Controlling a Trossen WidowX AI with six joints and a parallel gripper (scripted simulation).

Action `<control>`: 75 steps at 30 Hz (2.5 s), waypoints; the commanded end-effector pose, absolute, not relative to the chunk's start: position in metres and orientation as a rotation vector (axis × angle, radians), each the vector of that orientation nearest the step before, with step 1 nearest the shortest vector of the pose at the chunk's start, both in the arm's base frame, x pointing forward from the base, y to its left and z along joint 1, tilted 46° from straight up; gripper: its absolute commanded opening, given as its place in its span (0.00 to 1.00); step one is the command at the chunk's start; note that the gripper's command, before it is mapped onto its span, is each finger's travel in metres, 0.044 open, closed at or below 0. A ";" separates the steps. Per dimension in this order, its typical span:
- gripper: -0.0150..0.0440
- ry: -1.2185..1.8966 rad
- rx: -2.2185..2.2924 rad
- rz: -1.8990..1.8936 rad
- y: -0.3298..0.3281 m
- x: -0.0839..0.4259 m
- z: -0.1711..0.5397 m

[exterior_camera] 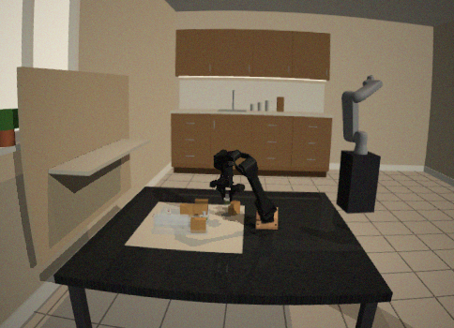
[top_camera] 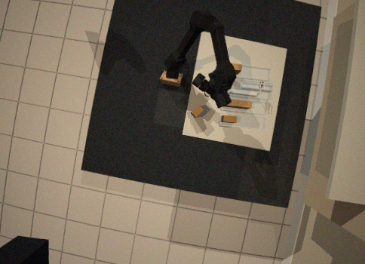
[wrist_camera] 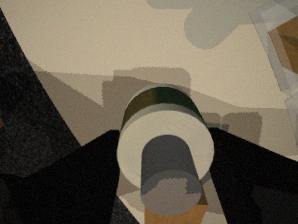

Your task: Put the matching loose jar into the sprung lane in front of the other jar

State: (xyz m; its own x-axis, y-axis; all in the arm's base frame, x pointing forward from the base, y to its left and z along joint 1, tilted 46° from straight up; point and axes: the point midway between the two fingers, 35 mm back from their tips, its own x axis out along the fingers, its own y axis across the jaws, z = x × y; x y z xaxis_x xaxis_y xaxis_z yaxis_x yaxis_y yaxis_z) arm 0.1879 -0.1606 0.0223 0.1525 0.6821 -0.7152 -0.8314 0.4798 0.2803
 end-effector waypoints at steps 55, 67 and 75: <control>0.25 1.331 0.674 0.524 -0.096 0.277 0.018; 0.25 1.331 0.674 0.523 -0.097 0.282 0.019; 0.25 1.331 0.674 0.523 -0.097 0.286 0.019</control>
